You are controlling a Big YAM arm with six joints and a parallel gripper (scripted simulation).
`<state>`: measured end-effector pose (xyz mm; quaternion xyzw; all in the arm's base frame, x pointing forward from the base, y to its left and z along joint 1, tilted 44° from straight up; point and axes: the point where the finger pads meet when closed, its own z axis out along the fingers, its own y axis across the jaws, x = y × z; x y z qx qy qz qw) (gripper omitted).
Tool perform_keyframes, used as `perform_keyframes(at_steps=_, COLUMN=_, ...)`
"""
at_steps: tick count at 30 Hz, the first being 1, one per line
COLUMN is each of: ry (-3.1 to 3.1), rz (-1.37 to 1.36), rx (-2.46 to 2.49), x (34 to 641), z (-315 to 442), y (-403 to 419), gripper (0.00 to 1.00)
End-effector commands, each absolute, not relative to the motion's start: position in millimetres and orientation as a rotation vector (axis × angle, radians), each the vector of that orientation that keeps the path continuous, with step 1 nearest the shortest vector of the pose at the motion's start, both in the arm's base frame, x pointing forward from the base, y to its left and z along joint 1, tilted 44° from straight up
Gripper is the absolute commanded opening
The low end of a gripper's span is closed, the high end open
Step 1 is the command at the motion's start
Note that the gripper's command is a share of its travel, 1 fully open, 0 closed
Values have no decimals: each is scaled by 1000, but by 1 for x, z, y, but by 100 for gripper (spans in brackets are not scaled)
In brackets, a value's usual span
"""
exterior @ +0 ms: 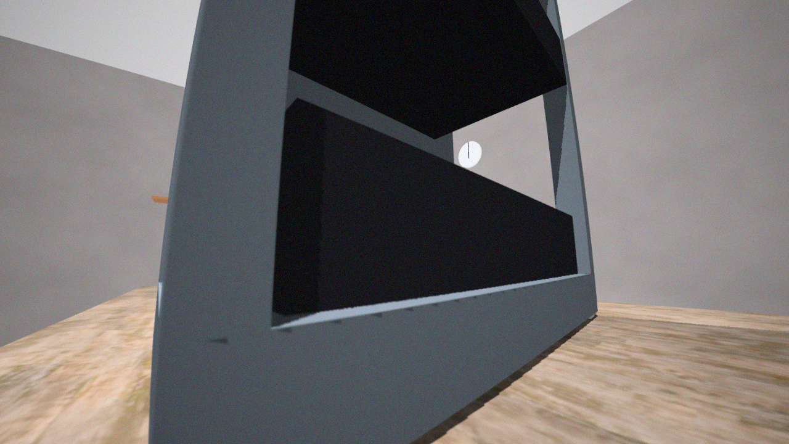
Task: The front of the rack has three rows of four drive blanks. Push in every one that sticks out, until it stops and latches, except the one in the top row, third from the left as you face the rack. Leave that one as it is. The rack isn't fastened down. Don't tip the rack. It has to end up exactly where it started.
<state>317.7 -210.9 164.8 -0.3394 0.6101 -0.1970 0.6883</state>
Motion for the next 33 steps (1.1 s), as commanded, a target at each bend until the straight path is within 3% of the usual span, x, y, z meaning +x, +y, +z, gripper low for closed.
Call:
perform_keyframes(at_steps=1, ry=1360, rz=-460, rx=-768, x=308, z=156, y=-209, gripper=100)
perform_keyframes(at_steps=33, ry=1373, rz=-471, rx=-747, x=292, z=152, y=-216, gripper=100)
